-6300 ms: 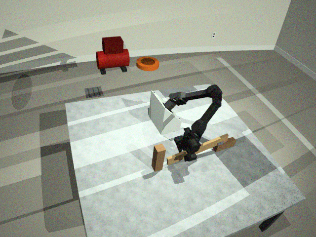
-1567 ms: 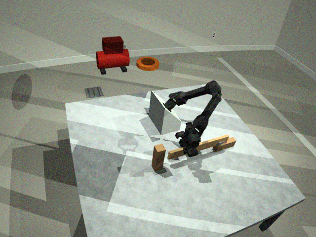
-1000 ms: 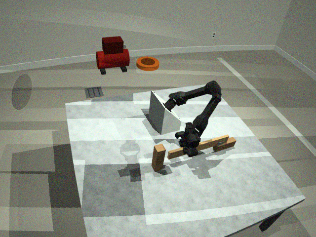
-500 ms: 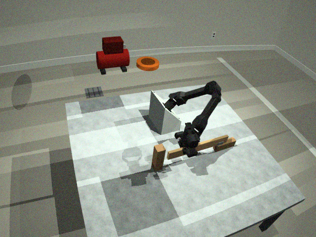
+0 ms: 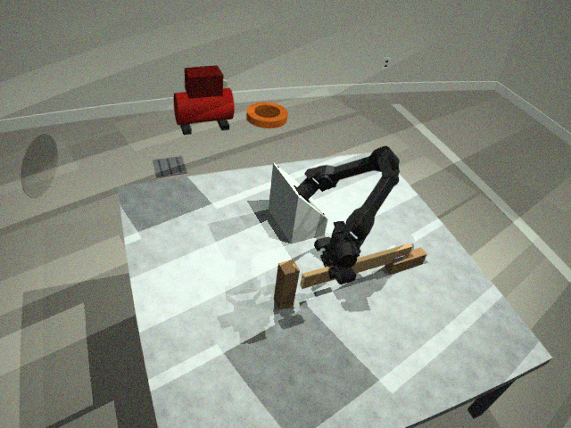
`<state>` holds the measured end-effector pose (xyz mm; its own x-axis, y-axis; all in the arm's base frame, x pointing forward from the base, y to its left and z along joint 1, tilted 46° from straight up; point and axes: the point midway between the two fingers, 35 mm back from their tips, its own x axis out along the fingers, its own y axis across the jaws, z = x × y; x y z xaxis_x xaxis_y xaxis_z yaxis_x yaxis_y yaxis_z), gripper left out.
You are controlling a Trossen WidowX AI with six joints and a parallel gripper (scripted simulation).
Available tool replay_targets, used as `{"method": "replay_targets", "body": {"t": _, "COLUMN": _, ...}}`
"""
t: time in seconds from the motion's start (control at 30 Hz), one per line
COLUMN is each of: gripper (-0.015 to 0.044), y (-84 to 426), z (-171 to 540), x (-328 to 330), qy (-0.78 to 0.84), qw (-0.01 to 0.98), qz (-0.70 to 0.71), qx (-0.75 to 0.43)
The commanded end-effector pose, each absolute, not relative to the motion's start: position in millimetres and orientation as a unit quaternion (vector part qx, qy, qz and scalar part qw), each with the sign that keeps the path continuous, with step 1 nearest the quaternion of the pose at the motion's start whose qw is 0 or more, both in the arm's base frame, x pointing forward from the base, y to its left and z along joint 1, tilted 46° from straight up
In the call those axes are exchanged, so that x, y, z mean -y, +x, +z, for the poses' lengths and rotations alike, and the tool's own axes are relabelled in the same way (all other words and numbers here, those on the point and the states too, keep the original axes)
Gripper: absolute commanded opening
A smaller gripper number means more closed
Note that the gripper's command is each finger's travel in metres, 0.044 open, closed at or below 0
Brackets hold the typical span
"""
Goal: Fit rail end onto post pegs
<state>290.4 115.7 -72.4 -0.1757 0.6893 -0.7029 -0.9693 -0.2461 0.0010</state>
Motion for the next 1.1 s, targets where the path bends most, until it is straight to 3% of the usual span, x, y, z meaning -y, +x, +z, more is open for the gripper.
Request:
{"method": "replay_targets", "body": {"t": 0.0, "gripper": 0.0000, "y": 291.4, "z": -73.0, "x": -113.3, "qy": -0.300, "qw": 0.569, "qz": 0.729, "qx": -0.233}}
{"method": "replay_targets", "body": {"t": 1.07, "gripper": 0.0000, "y": 293.2, "z": -79.9, "x": -106.7, "qy": -0.300, "qw": 0.569, "qz": 0.729, "qx": -0.233}}
